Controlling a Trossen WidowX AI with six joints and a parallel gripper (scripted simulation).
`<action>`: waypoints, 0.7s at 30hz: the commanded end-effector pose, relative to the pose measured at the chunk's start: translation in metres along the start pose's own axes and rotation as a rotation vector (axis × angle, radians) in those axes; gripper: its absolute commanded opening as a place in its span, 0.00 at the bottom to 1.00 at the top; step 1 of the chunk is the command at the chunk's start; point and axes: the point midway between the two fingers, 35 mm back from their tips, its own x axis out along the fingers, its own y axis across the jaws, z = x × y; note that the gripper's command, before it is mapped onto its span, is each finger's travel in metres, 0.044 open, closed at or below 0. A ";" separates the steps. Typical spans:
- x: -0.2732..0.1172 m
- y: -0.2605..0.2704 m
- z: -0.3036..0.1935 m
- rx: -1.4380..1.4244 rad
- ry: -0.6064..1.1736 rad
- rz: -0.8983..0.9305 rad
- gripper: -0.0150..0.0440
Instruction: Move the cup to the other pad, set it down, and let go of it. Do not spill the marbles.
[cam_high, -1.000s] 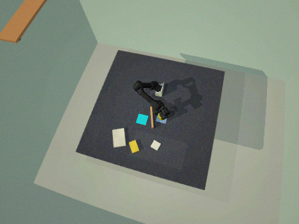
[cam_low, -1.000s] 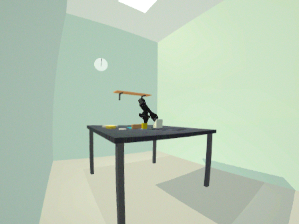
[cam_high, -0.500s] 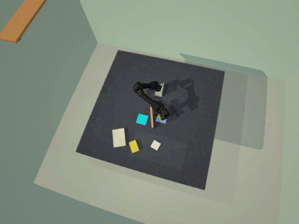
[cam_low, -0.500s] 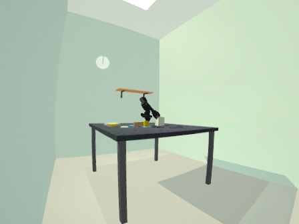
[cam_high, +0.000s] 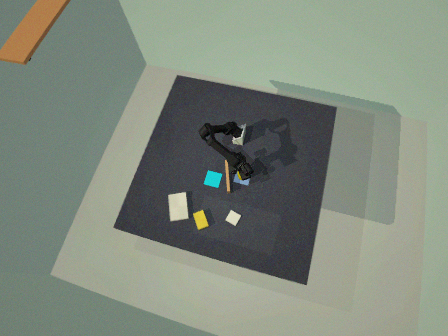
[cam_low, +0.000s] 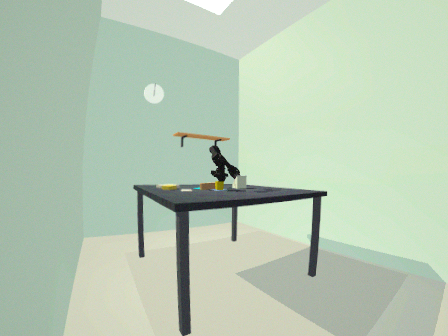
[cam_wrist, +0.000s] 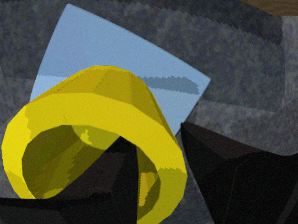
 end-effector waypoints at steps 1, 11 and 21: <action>0.000 0.000 0.000 0.001 0.000 0.000 0.41; 0.000 0.000 0.000 0.001 0.000 0.000 0.30; -0.015 0.002 0.000 0.000 0.001 0.002 0.25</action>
